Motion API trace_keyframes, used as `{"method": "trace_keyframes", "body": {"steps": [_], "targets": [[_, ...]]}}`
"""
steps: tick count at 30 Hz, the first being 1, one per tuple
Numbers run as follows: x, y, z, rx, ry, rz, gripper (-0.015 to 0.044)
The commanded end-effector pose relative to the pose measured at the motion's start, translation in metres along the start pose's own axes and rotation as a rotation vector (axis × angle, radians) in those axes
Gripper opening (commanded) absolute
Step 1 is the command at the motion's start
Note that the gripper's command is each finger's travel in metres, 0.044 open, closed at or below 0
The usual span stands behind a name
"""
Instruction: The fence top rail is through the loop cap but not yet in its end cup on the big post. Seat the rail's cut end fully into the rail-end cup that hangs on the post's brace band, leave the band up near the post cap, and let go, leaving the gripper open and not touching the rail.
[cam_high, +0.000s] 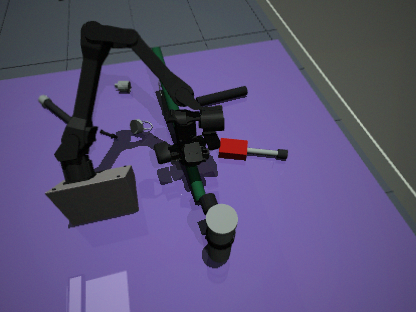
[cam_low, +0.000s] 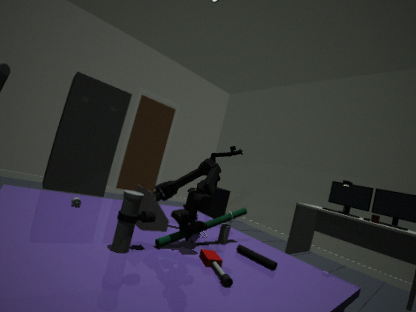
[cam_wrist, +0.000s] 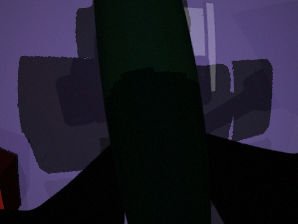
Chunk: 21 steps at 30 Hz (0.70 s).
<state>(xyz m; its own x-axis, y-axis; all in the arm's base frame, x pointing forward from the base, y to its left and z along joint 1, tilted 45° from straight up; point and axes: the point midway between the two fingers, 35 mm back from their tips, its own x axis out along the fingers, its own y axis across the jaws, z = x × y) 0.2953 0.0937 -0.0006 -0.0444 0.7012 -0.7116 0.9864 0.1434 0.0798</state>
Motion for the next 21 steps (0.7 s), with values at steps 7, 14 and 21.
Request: {"method": "trace_keyframes", "body": {"steps": [7, 14, 21], "targets": [[-0.011, 0.001, 0.003, 0.005, -0.020, -0.002, 0.0000], [-0.055, 0.004, 0.021, -0.006, -0.191, -0.004, 0.0000], [-0.075, 0.002, 0.028, -0.007, -0.261, -0.010, 0.0000]]}}
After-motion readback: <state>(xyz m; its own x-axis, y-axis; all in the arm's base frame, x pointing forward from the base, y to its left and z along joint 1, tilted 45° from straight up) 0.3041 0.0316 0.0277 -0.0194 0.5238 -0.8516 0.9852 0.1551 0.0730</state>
